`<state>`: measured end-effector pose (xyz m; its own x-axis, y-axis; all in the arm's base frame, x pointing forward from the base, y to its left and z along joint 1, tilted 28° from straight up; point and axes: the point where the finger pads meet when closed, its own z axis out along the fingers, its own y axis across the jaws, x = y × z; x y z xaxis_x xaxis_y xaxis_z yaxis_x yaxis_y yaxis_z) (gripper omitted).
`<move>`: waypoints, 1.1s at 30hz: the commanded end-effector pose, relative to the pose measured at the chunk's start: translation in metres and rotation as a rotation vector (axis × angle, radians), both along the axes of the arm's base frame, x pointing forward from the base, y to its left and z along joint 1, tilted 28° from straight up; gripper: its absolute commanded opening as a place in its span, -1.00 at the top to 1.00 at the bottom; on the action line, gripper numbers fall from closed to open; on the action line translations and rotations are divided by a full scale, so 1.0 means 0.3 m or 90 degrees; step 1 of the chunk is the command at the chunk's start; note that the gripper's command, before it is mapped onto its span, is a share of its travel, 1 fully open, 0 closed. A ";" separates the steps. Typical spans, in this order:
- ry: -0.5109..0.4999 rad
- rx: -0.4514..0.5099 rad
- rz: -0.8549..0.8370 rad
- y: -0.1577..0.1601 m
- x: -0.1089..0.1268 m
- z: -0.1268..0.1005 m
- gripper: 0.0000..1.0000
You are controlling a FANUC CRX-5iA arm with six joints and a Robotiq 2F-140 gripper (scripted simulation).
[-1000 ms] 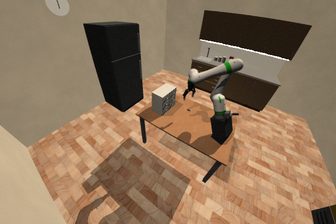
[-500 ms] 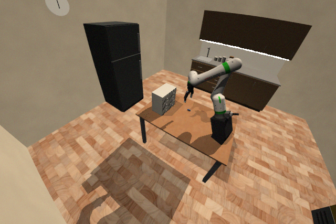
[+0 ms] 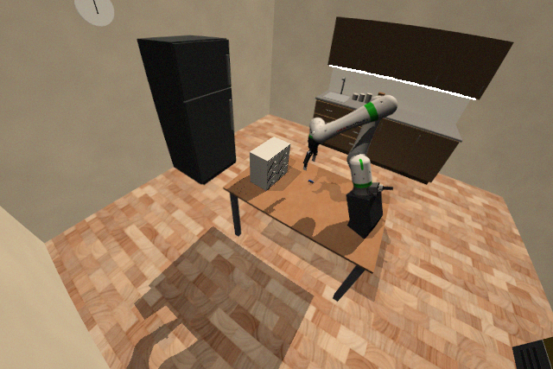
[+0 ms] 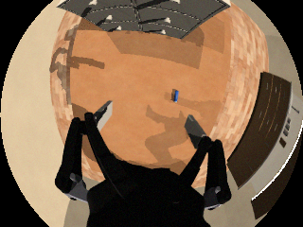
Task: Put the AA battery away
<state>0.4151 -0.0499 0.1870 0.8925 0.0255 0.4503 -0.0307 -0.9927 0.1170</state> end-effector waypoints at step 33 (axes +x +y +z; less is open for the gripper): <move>-0.430 0.107 0.146 0.211 0.462 -0.140 -1.00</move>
<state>0.5436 0.0546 0.1479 0.4856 0.0809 0.8704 0.2771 -0.9586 -0.0655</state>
